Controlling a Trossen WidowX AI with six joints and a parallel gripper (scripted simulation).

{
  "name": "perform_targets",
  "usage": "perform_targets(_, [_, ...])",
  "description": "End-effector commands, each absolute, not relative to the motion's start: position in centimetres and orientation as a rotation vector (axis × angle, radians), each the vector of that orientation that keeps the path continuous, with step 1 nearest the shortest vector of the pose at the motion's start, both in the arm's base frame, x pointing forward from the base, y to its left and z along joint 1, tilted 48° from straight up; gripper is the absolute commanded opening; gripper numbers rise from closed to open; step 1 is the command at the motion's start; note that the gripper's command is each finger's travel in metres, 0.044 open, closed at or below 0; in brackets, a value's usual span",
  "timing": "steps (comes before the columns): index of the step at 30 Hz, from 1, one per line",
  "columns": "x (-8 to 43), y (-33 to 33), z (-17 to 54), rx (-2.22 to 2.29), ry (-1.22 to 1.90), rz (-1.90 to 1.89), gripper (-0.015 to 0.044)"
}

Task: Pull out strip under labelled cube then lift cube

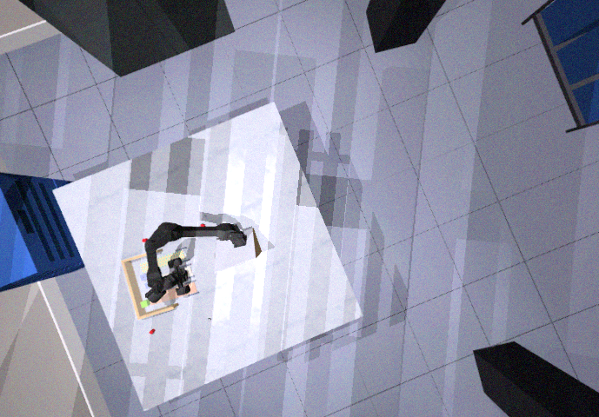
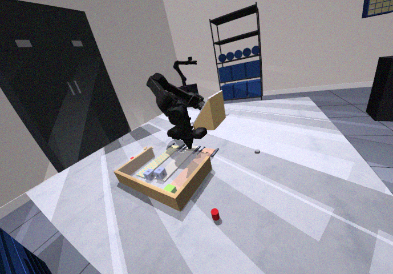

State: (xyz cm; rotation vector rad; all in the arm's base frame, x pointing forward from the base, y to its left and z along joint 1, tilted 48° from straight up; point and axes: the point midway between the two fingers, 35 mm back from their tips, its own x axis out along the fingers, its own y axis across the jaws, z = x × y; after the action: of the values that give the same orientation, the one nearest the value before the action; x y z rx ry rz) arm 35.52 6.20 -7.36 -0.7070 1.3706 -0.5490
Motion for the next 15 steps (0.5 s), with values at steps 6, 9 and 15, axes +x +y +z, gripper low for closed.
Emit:
perform_targets(6, [33.7,5.7,-7.8,-0.709,1.384,-0.555,0.0000])
perform_targets(9, [33.3,5.6,-7.8,-0.709,1.384,-0.555,0.0000])
perform_targets(15, [32.3,5.5,-7.9,-0.710,1.384,-0.555,0.0000])
